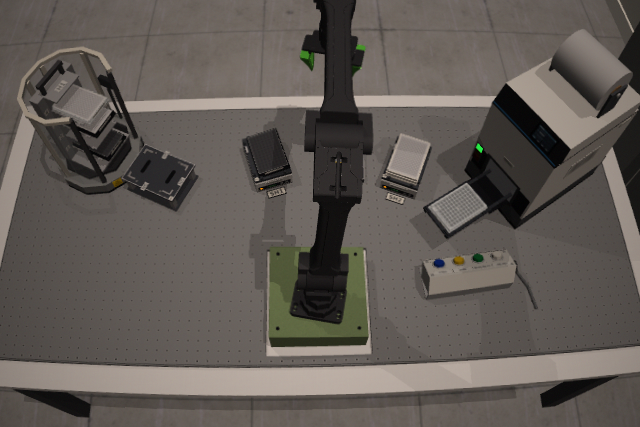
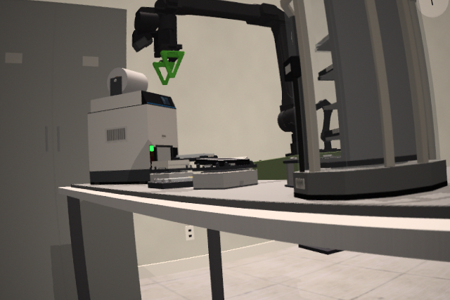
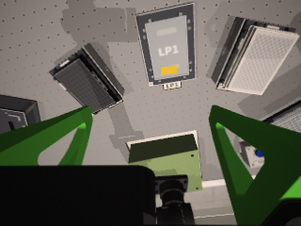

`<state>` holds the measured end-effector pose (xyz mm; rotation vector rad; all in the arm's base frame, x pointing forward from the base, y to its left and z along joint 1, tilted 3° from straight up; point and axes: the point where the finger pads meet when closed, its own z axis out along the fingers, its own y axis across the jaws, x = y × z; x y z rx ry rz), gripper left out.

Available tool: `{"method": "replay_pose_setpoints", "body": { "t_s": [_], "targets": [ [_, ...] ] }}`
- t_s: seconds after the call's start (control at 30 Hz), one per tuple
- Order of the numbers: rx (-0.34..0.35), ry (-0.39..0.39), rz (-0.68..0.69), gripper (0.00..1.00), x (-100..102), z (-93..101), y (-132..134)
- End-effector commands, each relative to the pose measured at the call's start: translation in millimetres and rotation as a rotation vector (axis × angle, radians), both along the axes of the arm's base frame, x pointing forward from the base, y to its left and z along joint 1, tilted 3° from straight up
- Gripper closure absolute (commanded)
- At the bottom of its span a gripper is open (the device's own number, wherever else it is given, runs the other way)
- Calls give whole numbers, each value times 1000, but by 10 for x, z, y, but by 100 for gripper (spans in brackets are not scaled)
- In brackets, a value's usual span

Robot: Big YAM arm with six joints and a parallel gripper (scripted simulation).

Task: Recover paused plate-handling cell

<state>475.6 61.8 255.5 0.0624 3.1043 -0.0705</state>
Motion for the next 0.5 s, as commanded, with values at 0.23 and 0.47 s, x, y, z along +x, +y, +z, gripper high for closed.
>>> {"method": "replay_pose_setpoints", "body": {
  "t_s": [0.23, 0.47],
  "targets": [
    [2, -21, 18, 0, -1, 57, -360],
    [0, -12, 18, 0, 14, 32, -560]
  ]
}}
